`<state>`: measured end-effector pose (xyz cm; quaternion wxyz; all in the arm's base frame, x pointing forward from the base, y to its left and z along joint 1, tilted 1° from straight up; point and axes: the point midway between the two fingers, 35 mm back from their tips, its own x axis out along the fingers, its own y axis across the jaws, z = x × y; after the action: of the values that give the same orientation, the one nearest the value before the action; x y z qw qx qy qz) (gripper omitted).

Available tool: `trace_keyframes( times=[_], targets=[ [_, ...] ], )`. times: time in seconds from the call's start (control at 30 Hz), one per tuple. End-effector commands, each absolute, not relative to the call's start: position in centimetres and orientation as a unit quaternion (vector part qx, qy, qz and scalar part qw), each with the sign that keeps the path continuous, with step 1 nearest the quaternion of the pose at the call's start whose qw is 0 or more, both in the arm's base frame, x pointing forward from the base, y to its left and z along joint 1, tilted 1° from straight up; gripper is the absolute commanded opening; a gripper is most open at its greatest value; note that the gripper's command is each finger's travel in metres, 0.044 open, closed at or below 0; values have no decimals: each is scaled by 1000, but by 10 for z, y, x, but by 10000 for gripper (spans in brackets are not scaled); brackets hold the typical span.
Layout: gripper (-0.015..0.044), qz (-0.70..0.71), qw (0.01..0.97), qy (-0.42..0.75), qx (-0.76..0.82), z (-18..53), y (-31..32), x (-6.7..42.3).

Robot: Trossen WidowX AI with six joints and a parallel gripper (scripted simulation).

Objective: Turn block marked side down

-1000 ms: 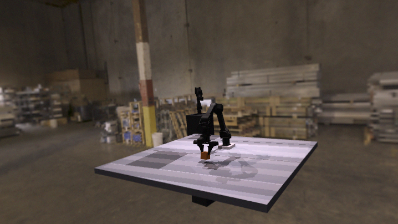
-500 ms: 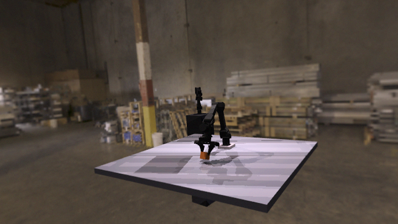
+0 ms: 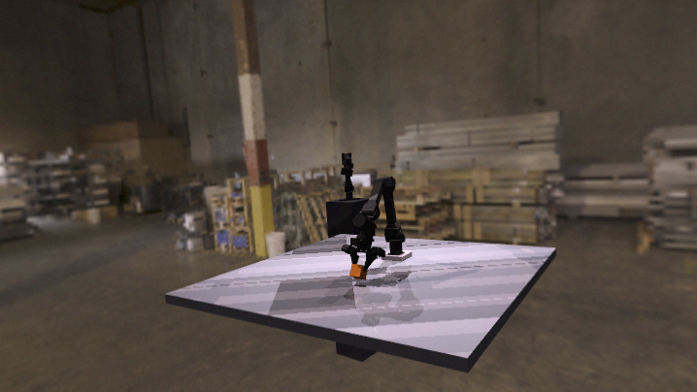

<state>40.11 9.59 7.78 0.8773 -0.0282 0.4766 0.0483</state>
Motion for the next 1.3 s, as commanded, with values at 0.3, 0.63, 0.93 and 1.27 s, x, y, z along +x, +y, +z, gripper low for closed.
trace_keyframes(
  times=[0.3, 0.63, 0.93, 1.27],
  targets=[
    [0, 51, 920, 388, -27, 56, 98, 411],
    [0, 52, 948, 312, -23, 47, 98, 410],
    [0, 52, 968, 244, -17, 47, 95, 400],
    [0, 52, 973, 224, -16, 50, 94, 398]
  ],
)
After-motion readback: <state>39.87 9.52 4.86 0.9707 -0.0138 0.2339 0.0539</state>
